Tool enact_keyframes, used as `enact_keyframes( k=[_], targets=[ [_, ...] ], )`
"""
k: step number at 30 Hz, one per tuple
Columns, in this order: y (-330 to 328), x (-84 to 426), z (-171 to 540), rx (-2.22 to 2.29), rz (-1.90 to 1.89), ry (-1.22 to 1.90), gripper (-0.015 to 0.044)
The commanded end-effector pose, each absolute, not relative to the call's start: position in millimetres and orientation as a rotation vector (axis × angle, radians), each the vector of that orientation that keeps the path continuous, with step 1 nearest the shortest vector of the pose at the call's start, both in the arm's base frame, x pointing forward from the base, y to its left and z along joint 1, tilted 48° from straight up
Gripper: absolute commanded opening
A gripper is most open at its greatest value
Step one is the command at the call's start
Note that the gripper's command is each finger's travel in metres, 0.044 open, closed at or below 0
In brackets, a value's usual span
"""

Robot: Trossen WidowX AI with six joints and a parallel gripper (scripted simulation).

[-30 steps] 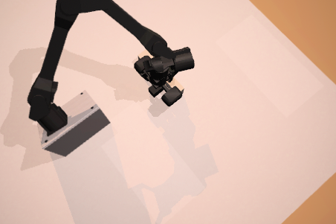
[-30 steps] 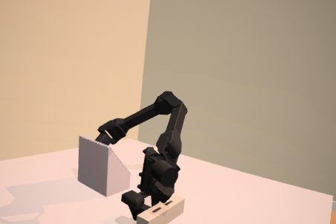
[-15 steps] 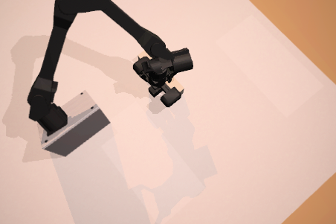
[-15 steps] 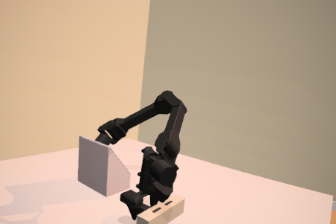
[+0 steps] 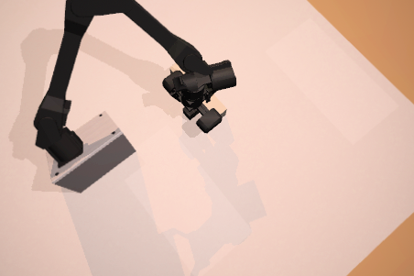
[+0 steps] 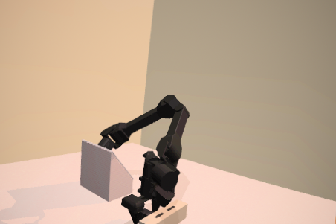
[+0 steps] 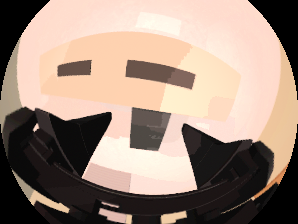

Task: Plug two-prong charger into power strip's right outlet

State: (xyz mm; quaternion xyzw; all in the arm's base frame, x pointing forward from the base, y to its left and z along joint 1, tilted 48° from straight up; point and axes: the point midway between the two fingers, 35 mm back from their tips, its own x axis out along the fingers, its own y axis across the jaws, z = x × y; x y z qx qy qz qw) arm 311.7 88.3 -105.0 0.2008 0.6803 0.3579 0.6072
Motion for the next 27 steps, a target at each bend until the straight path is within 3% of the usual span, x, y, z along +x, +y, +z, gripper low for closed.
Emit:
enact_keyframes(
  k=[1, 27],
  targets=[
    [89, 309, -104, 0.465, 0.833, 1.569, 0.0440],
    [82, 283, -107, 0.465, 0.833, 1.570, 0.0440]
  ],
)
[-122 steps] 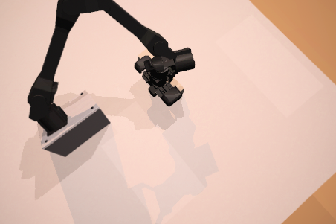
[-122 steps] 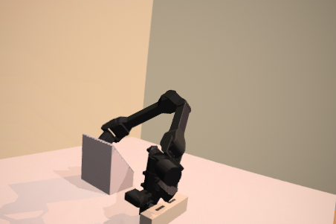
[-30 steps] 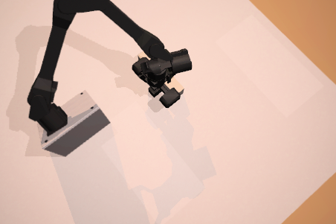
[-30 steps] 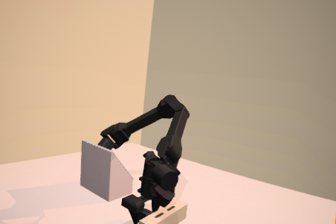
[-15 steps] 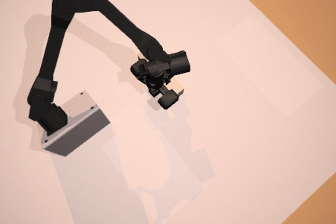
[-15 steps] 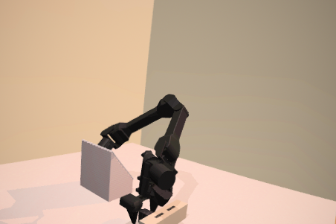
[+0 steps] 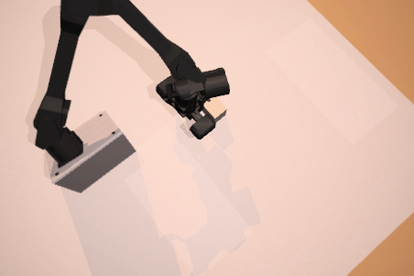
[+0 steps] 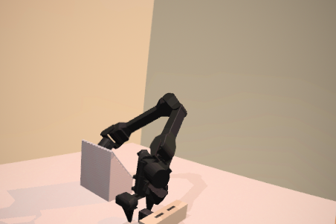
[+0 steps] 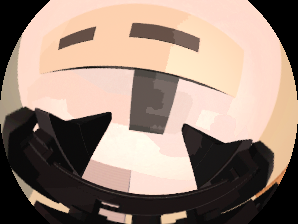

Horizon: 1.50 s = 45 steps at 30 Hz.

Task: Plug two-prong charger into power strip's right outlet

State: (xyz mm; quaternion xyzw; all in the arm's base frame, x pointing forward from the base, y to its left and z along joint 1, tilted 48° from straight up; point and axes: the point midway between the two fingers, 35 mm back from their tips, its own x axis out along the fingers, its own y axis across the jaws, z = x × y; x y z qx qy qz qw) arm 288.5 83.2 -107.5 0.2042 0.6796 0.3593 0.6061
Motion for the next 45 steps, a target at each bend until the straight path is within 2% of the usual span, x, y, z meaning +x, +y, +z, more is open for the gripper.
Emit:
enact_keyframes(
  k=[1, 29, 38, 45],
  targets=[
    [82, 282, -107, 0.465, 0.833, 1.570, 0.0440],
    [76, 257, -108, 0.478, 0.826, 1.564, 0.0440],
    [27, 281, -61, 0.642, 0.620, 1.054, 0.0440],
    [24, 281, -56, 0.649, 0.608, 1.017, 0.0440]
  ],
)
